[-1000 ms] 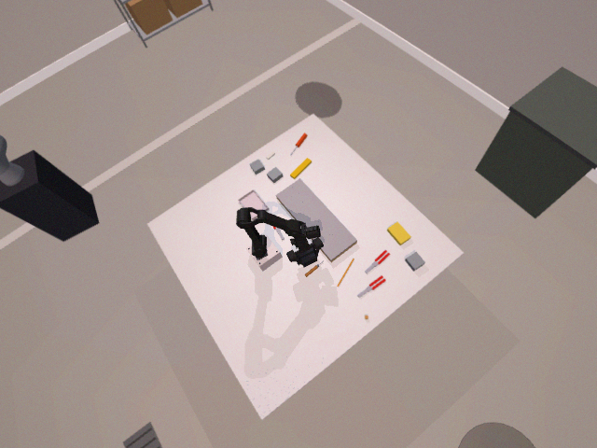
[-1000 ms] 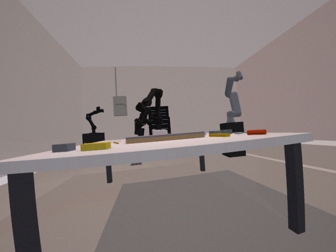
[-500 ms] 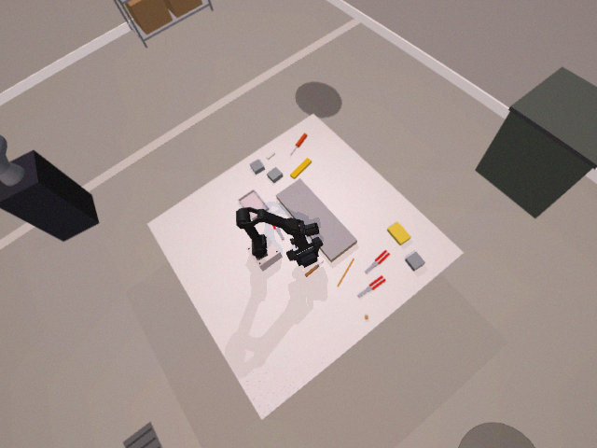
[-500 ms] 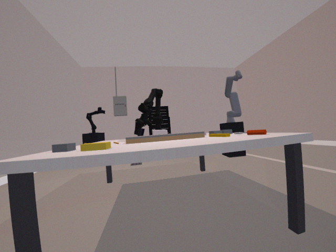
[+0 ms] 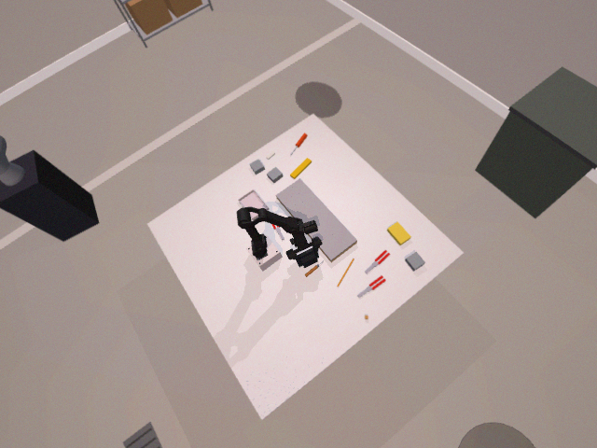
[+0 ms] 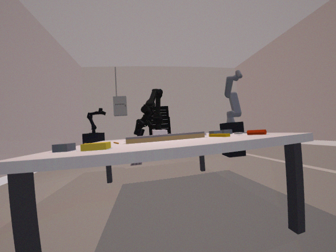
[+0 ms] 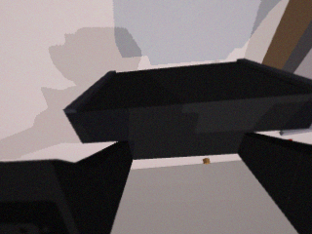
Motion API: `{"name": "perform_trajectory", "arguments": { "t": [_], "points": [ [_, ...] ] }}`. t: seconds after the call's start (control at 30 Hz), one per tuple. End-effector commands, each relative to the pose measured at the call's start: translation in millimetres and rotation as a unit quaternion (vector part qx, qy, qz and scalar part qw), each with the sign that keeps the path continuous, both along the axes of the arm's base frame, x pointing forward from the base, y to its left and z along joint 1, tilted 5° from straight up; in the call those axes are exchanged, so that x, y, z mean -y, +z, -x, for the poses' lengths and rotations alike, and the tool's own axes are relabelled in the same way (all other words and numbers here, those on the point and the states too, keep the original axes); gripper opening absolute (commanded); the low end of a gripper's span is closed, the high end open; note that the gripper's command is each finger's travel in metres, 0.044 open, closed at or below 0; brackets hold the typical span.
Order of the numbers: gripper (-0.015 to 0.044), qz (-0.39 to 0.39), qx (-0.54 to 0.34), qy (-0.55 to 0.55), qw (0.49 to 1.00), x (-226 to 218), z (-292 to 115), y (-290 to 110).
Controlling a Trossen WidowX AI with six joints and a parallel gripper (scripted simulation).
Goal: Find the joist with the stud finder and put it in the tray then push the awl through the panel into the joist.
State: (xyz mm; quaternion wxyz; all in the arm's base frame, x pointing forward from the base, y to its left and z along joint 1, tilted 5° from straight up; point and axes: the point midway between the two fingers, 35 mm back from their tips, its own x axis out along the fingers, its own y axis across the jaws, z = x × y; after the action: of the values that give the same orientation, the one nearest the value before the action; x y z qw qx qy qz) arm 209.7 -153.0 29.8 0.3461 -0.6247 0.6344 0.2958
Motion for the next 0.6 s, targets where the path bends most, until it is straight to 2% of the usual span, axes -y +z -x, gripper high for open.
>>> {"name": "perform_trajectory", "arguments": {
  "t": [0.0, 0.57],
  "points": [
    [0.0, 0.019, -0.001, -0.002, 1.0, -0.5, 1.2, -0.6],
    [0.0, 0.075, -0.004, -0.007, 0.997, -2.8, 1.1, -3.2]
  ]
}}
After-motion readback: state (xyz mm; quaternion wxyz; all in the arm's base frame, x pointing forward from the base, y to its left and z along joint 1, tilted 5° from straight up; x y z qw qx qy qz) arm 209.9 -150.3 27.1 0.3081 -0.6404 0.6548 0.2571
